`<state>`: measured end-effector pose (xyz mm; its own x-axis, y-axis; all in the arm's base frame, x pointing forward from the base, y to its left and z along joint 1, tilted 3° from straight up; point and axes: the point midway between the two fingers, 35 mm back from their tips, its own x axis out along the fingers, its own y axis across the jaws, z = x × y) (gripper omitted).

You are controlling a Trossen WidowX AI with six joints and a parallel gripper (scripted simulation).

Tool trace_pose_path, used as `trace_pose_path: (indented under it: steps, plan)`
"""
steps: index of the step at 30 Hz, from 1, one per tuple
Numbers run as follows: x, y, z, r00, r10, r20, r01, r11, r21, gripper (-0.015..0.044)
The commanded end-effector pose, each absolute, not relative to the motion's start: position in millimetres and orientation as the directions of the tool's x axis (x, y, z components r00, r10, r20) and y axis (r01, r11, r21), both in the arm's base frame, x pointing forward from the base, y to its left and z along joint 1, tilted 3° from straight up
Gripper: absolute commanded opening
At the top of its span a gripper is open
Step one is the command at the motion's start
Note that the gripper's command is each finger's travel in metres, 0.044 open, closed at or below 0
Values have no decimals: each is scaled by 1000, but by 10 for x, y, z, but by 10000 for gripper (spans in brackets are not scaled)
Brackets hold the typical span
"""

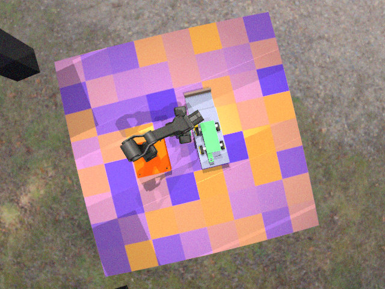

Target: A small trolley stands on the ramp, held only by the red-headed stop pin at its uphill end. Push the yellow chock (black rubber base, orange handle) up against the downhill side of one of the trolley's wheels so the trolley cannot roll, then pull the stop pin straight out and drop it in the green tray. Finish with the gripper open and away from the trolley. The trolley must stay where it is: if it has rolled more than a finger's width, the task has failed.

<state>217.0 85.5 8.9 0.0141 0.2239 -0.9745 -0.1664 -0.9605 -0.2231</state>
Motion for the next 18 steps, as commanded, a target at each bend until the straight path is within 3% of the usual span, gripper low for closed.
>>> trace_pose_path:
  steps: [1, 18]
  plan:
    - [2164, 832, 71, 14, 227, -974, -161, -961, -226, 190]
    - [2148, 734, 1, 14, 226, -974, -161, -961, -225, 190]
